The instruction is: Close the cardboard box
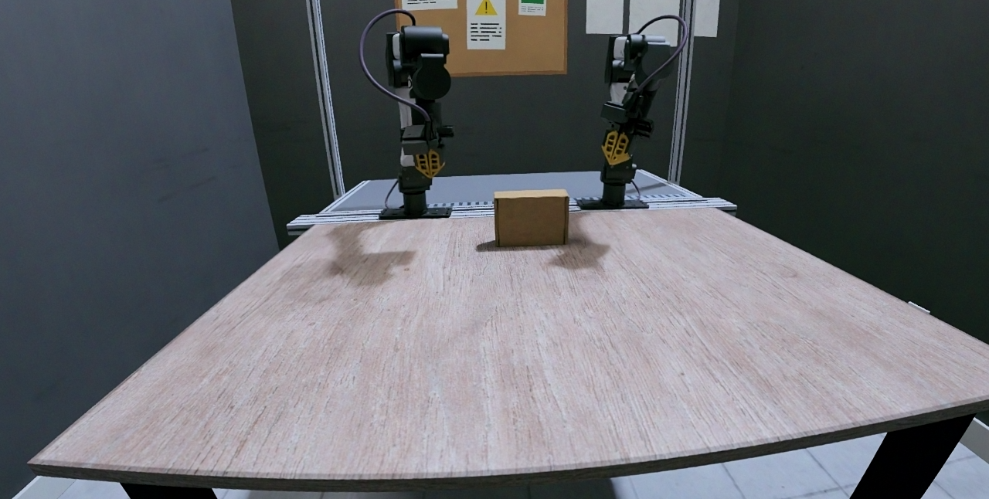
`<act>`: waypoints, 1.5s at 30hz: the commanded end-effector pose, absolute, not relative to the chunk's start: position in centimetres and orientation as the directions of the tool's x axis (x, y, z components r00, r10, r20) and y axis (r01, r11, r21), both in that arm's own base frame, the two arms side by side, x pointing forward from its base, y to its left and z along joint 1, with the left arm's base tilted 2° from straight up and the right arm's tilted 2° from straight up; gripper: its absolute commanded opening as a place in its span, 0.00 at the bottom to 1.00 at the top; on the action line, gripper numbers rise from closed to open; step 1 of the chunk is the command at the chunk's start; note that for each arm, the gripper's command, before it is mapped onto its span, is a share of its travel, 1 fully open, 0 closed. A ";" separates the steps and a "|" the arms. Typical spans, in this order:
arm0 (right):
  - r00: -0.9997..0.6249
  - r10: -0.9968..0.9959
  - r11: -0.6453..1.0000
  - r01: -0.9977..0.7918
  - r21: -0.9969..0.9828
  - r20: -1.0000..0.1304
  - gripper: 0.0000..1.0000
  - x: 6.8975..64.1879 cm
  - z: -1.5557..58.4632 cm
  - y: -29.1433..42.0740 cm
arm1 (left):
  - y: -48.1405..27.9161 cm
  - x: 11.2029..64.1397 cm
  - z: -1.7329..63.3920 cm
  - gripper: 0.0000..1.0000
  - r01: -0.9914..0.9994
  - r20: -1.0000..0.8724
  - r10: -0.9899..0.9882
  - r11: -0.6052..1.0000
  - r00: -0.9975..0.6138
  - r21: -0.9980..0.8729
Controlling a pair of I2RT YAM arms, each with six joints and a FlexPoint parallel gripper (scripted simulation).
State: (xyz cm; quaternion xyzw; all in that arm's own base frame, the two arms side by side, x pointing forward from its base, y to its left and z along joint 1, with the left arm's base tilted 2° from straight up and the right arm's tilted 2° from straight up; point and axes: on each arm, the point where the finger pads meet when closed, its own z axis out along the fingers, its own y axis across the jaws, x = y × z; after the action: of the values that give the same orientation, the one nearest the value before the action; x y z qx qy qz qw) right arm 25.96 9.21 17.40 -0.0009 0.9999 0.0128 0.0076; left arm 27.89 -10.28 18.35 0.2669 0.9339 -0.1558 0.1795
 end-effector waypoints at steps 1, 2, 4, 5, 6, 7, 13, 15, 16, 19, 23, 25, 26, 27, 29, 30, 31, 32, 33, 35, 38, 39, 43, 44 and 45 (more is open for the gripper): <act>-1.000 -0.005 1.000 -0.005 0.028 -0.020 0.00 25.4 18.0 8.9 | -9.9 28.0 18.4 0.00 0.454 -0.345 0.378 0.875 -0.859 -0.171; -1.000 -0.005 1.000 -0.005 0.028 -0.020 0.00 25.4 18.0 8.9 | -9.9 28.0 18.4 0.00 0.438 -0.334 0.368 0.884 -0.868 -0.166; -1.000 -0.005 1.000 -0.005 0.028 -0.020 0.00 25.4 18.0 8.9 | -9.9 28.0 18.4 0.00 0.406 -0.312 0.345 0.900 -0.885 -0.156; -1.000 -0.005 1.000 -0.005 0.028 -0.020 0.00 25.4 18.0 8.9 | -9.9 28.0 18.4 0.00 0.390 -0.300 0.334 0.909 -0.894 -0.150; -1.000 -0.005 1.000 -0.005 0.028 -0.020 0.00 25.4 18.0 8.9 | -9.9 28.0 18.4 0.00 0.373 -0.288 0.322 0.916 -0.902 -0.145; -1.000 -0.005 1.000 -0.005 0.028 -0.020 0.00 25.4 18.0 8.9 | -9.9 28.0 18.4 0.00 0.373 -0.288 0.322 0.916 -0.902 -0.145; -1.000 -0.005 1.000 -0.005 0.028 -0.020 0.00 25.4 18.0 8.9 | -9.9 28.0 18.3 0.00 0.262 -0.214 0.236 0.959 -0.948 -0.106; -1.000 -0.005 1.000 -0.005 0.028 -0.020 0.00 25.4 18.0 8.9 | -9.9 28.0 18.3 0.00 0.229 -0.193 0.208 0.969 -0.959 -0.092; -1.000 -0.005 1.000 -0.005 0.028 -0.020 0.00 25.4 18.0 8.9 | -9.9 28.0 18.3 0.00 0.212 -0.182 0.194 0.974 -0.964 -0.085; -1.000 -0.005 1.000 -0.005 0.028 -0.020 0.00 25.4 18.0 8.9 | -9.9 28.0 18.3 0.00 0.159 -0.149 0.148 0.985 -0.978 -0.063; -1.000 -0.005 1.000 -0.005 0.028 -0.020 0.00 25.4 18.0 8.9 | -9.9 28.0 18.3 0.00 0.086 -0.105 0.082 0.996 -0.991 -0.031; -1.000 -0.005 1.000 -0.005 0.028 -0.020 0.00 25.4 18.0 8.9 | -9.9 28.0 18.3 0.00 0.086 -0.105 0.082 0.996 -0.991 -0.031; -1.000 -0.005 1.000 -0.005 0.028 -0.020 0.00 25.4 18.0 8.9 | -9.9 28.0 18.2 0.00 0.059 -0.089 0.057 0.998 -0.994 -0.019; -1.000 -0.005 1.000 -0.005 0.028 -0.020 0.00 25.4 18.0 8.9 | -9.9 28.0 18.2 0.00 0.033 -0.073 0.032 0.999 -0.997 -0.006; -1.000 -0.005 1.000 -0.005 0.028 -0.020 0.00 25.4 18.0 8.9 | -9.9 28.0 18.2 0.00 -0.012 -0.046 -0.011 1.000 -0.999 0.016; -1.000 -0.005 1.000 -0.005 0.028 -0.020 0.00 25.4 18.0 8.9 | -9.9 28.0 18.2 0.00 -0.029 -0.035 -0.029 0.999 -0.999 0.025; -1.000 -0.005 1.000 -0.005 0.028 -0.020 0.00 25.4 18.0 8.9 | -9.9 28.0 18.2 0.00 -0.046 -0.024 -0.045 0.998 -0.999 0.033; -1.000 -0.005 1.000 -0.005 0.028 -0.020 0.00 25.4 18.0 8.9 | -9.9 28.0 18.2 0.00 -0.059 -0.015 -0.058 0.997 -0.998 0.040; -1.000 -0.005 1.000 -0.005 0.028 -0.020 0.00 25.4 18.0 8.9 | -9.9 28.0 18.2 0.00 -0.059 -0.015 -0.058 0.997 -0.998 0.040; -1.000 -0.005 1.000 -0.005 0.028 -0.020 0.00 25.4 18.0 8.9 | -9.8 28.0 18.2 0.00 -0.062 -0.015 -0.061 0.997 -0.998 0.040; -0.997 -0.055 0.996 -0.059 0.061 -0.059 0.00 25.6 16.9 10.1 | -9.7 27.9 17.2 0.00 -0.018 -0.059 -0.018 1.000 -0.998 -0.009; -0.995 -0.068 0.995 -0.073 0.068 -0.068 0.00 25.6 16.6 10.4 | -9.7 28.0 16.8 0.00 -0.004 -0.066 -0.005 1.000 -0.998 -0.016; -0.992 -0.094 0.992 -0.101 0.082 -0.085 0.00 25.6 16.0 11.0 | -9.9 28.1 16.0 0.00 0.029 -0.082 0.026 0.999 -0.996 -0.029; -0.990 -0.107 0.989 -0.115 0.088 -0.094 0.00 25.6 15.7 11.2 | -9.8 28.3 15.7 0.00 0.038 -0.092 0.035 0.999 -0.995 -0.036; -0.987 -0.119 0.987 -0.129 0.095 -0.103 0.00 25.6 15.4 11.5 | -9.8 28.3 15.3 0.00 0.053 -0.098 0.049 0.998 -0.994 -0.042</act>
State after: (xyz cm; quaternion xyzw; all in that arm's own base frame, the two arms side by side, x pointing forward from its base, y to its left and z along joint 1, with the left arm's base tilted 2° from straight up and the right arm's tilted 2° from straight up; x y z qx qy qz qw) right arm 25.04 10.50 15.33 -0.0388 0.9988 0.0274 0.0099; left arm 27.46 -9.35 15.18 0.0032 0.9999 0.0034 0.0090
